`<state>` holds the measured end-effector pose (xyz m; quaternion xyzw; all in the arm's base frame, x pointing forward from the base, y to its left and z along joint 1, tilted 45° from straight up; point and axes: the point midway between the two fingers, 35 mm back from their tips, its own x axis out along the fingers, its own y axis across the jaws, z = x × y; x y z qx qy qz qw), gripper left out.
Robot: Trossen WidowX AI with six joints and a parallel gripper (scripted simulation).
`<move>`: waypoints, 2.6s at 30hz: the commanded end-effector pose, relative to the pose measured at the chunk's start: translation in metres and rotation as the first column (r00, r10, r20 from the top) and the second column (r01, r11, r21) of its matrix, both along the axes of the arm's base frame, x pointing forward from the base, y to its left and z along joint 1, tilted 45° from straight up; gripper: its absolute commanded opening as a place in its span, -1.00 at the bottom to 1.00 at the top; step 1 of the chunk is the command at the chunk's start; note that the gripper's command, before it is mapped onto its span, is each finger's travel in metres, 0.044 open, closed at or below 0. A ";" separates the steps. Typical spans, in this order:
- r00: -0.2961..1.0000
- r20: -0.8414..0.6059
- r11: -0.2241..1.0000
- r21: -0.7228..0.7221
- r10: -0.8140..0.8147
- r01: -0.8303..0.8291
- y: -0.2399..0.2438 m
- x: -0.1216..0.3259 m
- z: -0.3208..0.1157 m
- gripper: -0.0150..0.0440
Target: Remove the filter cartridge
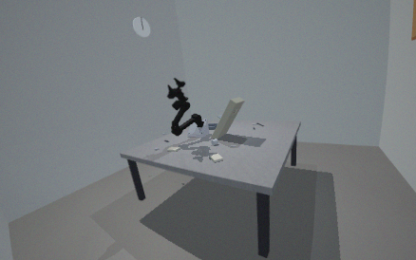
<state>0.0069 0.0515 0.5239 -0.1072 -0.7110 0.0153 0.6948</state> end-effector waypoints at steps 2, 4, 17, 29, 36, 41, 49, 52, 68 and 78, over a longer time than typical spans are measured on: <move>1.000 -0.031 1.000 -0.031 -0.001 0.000 0.009 0.006 0.000 0.69; 0.993 -0.119 0.993 -0.115 -0.011 -0.003 0.035 0.025 -0.003 0.51; 0.713 -0.574 0.784 -0.618 -0.403 -0.055 0.171 0.152 -0.104 -0.18; 0.164 -0.383 0.360 -0.921 -0.909 -0.150 0.177 0.233 -0.261 -0.18; -0.184 0.121 -0.072 -0.965 -0.975 -0.252 0.120 0.251 -0.337 -0.18; -0.287 0.403 -0.314 -0.897 -0.869 -0.310 0.089 0.252 -0.352 -0.18; -0.287 0.403 -0.314 -0.897 -0.869 -0.310 0.089 0.252 -0.352 -0.18; -0.287 0.403 -0.313 -0.897 -0.869 -0.312 0.088 0.254 -0.353 -0.18; -0.287 0.400 -0.306 -0.896 -0.871 -0.321 0.079 0.276 -0.364 -0.18; -0.287 0.400 -0.308 -0.897 -0.870 -0.316 0.071 0.290 -0.368 -0.18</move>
